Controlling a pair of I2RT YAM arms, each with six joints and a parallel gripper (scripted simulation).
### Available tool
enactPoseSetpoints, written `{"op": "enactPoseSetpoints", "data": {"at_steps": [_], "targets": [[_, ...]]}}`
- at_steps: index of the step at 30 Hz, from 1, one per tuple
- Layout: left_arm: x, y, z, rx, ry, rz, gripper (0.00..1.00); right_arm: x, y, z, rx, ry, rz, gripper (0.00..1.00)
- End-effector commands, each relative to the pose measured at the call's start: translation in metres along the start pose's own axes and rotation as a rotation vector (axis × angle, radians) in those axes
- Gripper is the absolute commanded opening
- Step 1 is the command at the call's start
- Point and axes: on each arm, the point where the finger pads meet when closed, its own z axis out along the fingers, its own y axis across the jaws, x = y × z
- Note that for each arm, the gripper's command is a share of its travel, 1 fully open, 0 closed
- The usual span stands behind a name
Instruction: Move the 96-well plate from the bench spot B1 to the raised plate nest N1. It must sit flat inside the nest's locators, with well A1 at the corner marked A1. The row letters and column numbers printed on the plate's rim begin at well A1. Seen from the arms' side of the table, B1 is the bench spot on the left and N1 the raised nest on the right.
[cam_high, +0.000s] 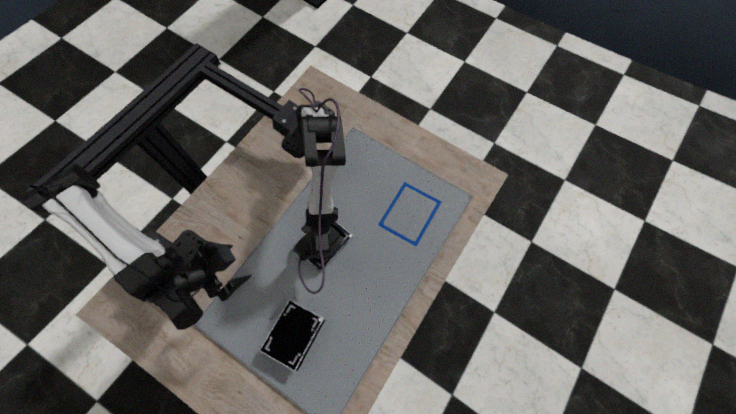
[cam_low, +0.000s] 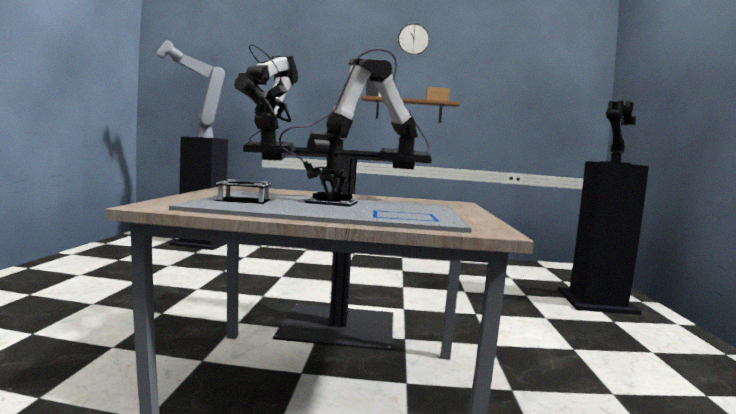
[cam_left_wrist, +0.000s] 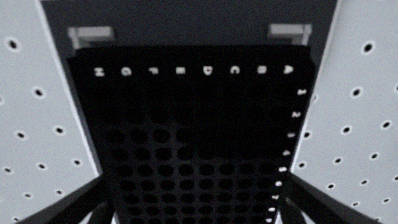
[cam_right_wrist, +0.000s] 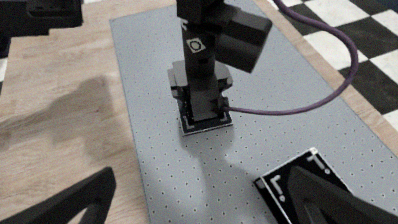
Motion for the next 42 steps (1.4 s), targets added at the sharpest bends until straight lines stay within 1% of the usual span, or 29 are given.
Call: {"op": "enactPoseSetpoints", "data": {"at_steps": [1, 9, 11, 13, 17, 18, 19, 24, 28, 32, 34, 38, 42], "targets": [[-0.008, 0.008, 0.005, -0.013, -0.024, -0.004, 0.82, -0.006, -0.001, -0.003, 0.007, -0.014, -0.017, 1.00], [-0.007, 0.008, 0.019, -0.012, -0.022, -0.003, 0.82, -0.006, -0.001, -0.003, 0.007, -0.014, -0.017, 1.00], [-0.011, 0.010, 0.005, -0.015, -0.023, -0.006, 0.82, -0.006, -0.001, -0.003, 0.007, -0.014, -0.017, 1.00], [-0.010, 0.011, -0.001, -0.035, -0.029, 0.005, 0.82, -0.006, -0.001, -0.003, 0.007, -0.014, -0.017, 1.00], [-0.010, 0.009, 0.000, -0.031, -0.031, 0.006, 0.82, -0.006, -0.001, -0.003, 0.007, -0.014, -0.017, 1.00], [-0.007, 0.006, 0.003, -0.014, -0.018, 0.002, 0.93, -0.006, -0.001, -0.003, 0.007, -0.014, -0.017, 1.00], [-0.007, 0.006, 0.003, -0.014, -0.018, 0.002, 1.00, -0.006, -0.001, -0.003, 0.007, -0.014, -0.017, 1.00], [-0.002, 0.005, -0.025, -0.021, -0.004, 0.004, 1.00, -0.004, -0.004, -0.001, 0.016, -0.003, -0.037, 1.00], [-0.009, 0.007, -0.034, -0.046, -0.027, -0.002, 1.00, 0.000, -0.003, 0.003, 0.010, 0.006, -0.026, 1.00], [-0.017, 0.006, -0.064, -0.065, -0.047, -0.008, 1.00, 0.001, -0.003, 0.006, 0.009, 0.012, -0.027, 1.00], [-0.017, 0.006, -0.064, -0.065, -0.047, -0.008, 1.00, 0.001, -0.003, 0.006, 0.009, 0.012, -0.027, 1.00], [-0.014, 0.006, -0.088, -0.041, -0.059, -0.019, 1.00, -0.003, -0.010, 0.005, 0.026, 0.015, -0.040, 1.00], [-0.003, 0.001, -0.104, -0.001, -0.093, -0.041, 1.00, -0.009, -0.021, 0.007, 0.026, 0.026, -0.041, 1.00]]}}
